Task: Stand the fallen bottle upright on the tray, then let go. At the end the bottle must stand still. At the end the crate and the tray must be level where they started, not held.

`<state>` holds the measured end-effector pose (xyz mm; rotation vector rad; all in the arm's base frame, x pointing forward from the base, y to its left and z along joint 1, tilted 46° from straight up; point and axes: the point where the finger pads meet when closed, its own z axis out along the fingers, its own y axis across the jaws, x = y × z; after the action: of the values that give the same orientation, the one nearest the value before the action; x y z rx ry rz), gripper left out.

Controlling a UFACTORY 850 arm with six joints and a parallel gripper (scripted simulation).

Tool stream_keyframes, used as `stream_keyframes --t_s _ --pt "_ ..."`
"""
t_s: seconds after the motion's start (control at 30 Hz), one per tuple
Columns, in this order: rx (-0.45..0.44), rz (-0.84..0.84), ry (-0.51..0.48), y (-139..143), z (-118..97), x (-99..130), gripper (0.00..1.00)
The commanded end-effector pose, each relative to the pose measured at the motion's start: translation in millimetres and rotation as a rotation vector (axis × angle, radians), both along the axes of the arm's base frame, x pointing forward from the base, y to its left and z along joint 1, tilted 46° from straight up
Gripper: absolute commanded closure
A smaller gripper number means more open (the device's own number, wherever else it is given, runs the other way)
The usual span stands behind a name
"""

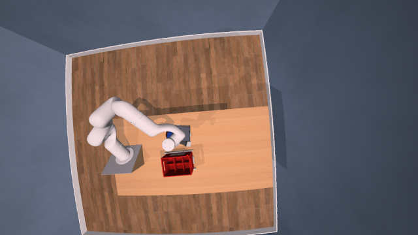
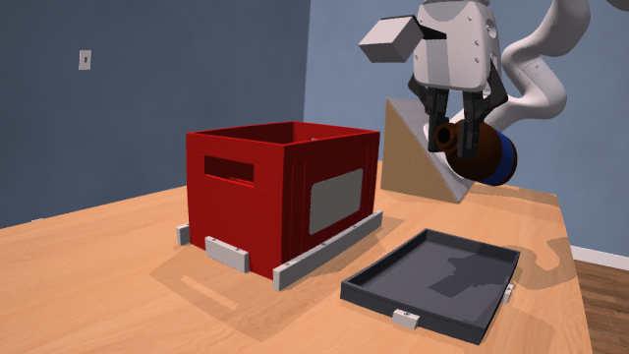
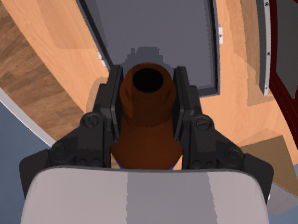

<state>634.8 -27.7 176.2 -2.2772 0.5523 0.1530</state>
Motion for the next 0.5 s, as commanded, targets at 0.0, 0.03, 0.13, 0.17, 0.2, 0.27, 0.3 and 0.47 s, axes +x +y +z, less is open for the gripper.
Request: stream_keyframes --t_s 0.0,0.03,0.13,0.17,0.2,0.27,0.3,0.47 --pt "0.001 -0.022 0.02 -0.7 0.8 0.6 1.0" --pt "0.002 -0.031 0.029 -0.7 0.8 0.6 1.0" --pt "0.005 -0.061 0.061 -0.7 0.8 0.6 1.0" --pt "0.006 -0.072 0.072 -0.7 0.8 0.6 1.0" --pt "0.007 -0.084 0.084 -0.7 0.8 0.6 1.0" --pt "0.009 -0.106 0.107 -0.7 0.8 0.6 1.0" --pt "0.01 -0.117 0.118 -0.7 0.8 0.6 1.0" --pt "0.012 -0.145 0.147 -0.7 0.8 0.6 1.0"
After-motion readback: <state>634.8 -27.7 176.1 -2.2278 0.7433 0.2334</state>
